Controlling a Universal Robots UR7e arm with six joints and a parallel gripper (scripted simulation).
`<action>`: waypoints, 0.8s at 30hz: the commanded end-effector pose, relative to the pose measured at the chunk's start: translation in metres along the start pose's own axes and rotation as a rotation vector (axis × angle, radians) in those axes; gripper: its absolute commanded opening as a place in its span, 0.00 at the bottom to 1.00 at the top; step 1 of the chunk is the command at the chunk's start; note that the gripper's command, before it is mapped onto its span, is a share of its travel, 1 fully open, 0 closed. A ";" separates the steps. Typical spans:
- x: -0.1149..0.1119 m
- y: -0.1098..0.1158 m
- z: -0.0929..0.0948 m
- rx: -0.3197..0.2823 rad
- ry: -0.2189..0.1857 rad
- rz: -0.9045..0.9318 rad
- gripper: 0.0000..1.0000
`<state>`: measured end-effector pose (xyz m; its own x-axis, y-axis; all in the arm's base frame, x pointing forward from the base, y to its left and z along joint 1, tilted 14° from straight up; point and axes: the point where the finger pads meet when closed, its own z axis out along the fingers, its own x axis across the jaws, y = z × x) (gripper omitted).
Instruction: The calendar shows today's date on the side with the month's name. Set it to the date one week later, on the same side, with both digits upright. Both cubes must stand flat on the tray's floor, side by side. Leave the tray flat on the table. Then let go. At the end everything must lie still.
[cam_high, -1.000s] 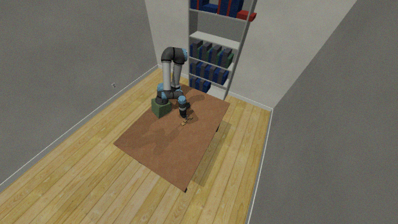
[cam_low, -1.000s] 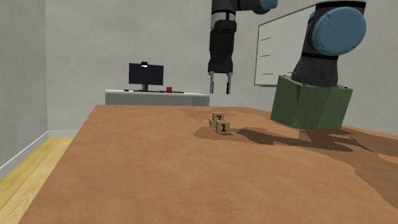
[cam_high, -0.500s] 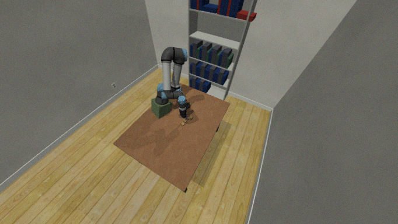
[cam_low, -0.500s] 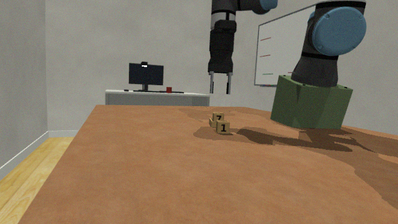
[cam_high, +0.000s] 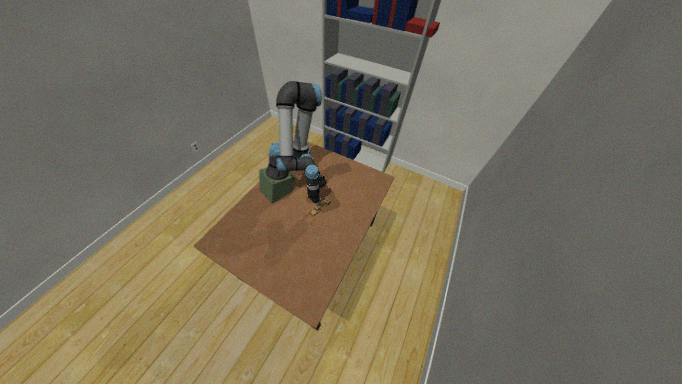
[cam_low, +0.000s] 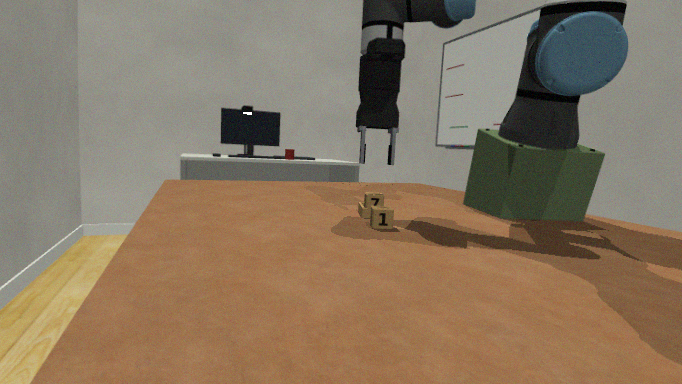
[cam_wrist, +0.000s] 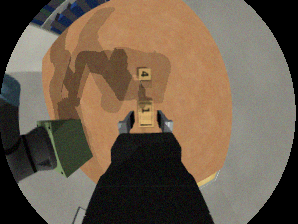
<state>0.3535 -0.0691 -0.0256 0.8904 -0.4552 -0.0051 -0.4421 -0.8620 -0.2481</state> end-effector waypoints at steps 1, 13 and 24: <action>0.000 0.000 0.006 0.000 0.001 0.000 0.90; 0.000 0.000 0.022 0.000 0.001 0.000 0.90; 0.000 0.001 0.037 0.000 0.001 0.000 0.90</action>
<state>0.3564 -0.0625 -0.0559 0.8904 -0.4552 -0.0056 -0.4422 -0.8619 -0.2483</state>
